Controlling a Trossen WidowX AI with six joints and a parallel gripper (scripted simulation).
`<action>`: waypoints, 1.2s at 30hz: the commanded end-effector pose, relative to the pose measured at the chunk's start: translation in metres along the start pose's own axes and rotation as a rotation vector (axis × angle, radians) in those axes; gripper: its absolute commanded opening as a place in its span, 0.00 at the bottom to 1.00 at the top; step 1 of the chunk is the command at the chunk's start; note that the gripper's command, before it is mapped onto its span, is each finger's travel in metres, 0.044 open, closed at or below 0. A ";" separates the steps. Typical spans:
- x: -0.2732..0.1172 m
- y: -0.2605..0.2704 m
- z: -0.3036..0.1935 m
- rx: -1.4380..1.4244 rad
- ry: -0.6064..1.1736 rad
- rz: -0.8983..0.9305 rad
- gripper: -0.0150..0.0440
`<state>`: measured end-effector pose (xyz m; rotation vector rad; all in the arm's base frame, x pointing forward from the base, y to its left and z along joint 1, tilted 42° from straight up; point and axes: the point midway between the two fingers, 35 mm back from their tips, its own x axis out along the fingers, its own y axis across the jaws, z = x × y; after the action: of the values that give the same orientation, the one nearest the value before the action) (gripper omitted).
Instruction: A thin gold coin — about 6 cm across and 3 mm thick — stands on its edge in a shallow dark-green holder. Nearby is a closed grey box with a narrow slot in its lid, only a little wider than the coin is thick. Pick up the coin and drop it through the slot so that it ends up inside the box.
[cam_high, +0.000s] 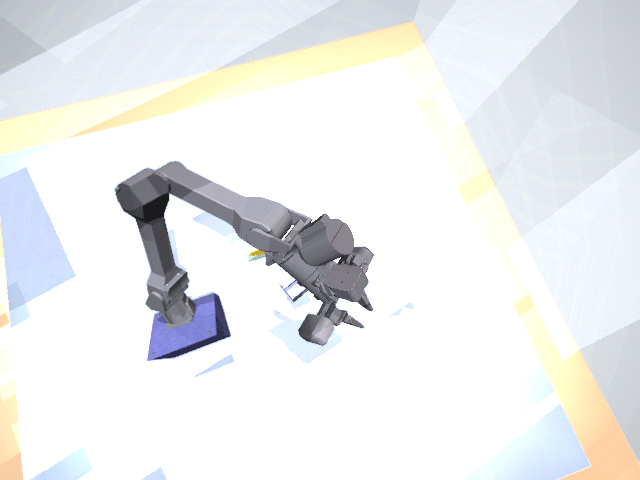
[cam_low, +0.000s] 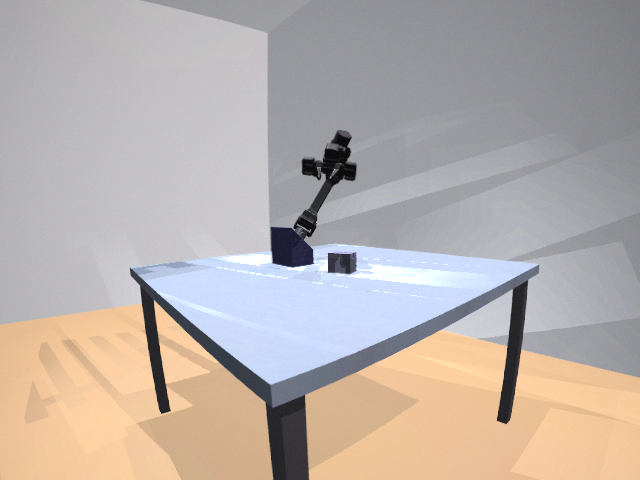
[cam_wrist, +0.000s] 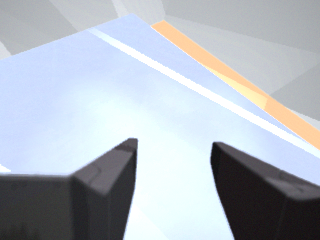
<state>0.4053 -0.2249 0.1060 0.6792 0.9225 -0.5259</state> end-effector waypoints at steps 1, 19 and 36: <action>-0.015 0.037 -0.067 -0.163 0.193 0.099 0.53; -0.139 0.074 -0.308 -0.656 0.887 0.546 0.53; -0.124 0.085 -0.339 -0.658 0.893 0.552 0.53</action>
<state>0.2164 0.0888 0.0973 0.5002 1.5622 0.6266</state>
